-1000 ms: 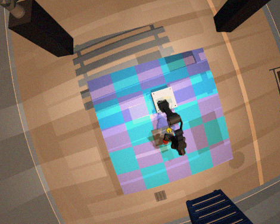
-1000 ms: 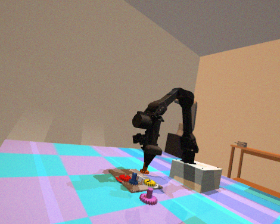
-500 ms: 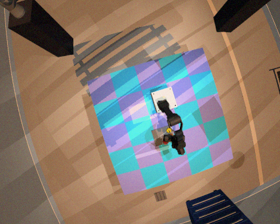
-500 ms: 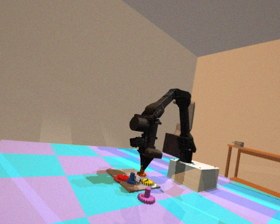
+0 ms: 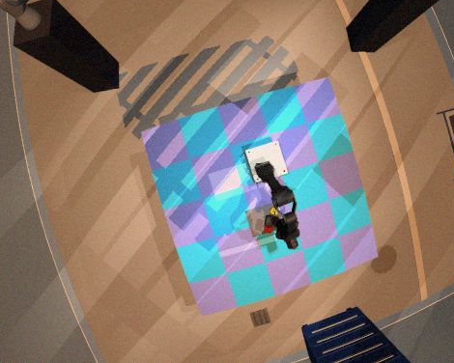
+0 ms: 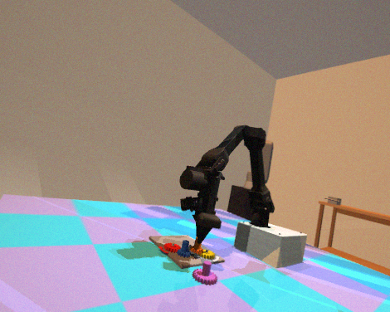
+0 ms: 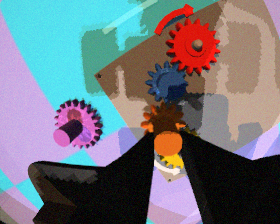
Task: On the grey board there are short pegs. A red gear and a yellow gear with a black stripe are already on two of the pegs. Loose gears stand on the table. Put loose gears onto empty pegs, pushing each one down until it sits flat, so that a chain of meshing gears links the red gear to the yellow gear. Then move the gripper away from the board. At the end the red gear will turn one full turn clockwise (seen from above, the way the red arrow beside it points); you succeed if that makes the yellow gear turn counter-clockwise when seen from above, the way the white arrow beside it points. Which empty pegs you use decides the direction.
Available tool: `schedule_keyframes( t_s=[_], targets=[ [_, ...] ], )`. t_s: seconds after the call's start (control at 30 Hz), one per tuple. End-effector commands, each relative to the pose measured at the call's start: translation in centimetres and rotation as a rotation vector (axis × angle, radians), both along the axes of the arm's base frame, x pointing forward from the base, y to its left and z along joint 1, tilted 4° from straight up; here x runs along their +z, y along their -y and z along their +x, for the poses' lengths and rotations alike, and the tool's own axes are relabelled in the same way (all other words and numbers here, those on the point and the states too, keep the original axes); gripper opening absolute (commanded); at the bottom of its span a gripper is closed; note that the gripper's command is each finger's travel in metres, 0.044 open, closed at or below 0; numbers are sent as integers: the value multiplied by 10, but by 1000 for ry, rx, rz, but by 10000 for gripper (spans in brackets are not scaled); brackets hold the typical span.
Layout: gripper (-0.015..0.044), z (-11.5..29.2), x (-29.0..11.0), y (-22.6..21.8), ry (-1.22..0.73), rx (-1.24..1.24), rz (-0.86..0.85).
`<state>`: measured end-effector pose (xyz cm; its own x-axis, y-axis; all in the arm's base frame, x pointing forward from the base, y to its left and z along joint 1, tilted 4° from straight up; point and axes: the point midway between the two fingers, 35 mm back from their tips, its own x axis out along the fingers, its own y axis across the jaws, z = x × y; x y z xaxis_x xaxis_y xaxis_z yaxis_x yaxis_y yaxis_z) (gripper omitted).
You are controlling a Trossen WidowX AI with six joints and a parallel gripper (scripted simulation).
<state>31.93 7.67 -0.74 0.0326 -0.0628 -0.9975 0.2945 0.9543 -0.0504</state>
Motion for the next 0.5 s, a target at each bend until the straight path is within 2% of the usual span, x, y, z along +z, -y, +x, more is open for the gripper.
schedule_keyframes(
  t_s=[0.0,0.23,0.47],
  targets=[
    [0,-1,-8,1,4,-103,0],
    [0,-1,-10,2,14,-258,5],
    [0,0,-10,2,9,-189,3]
  ],
)
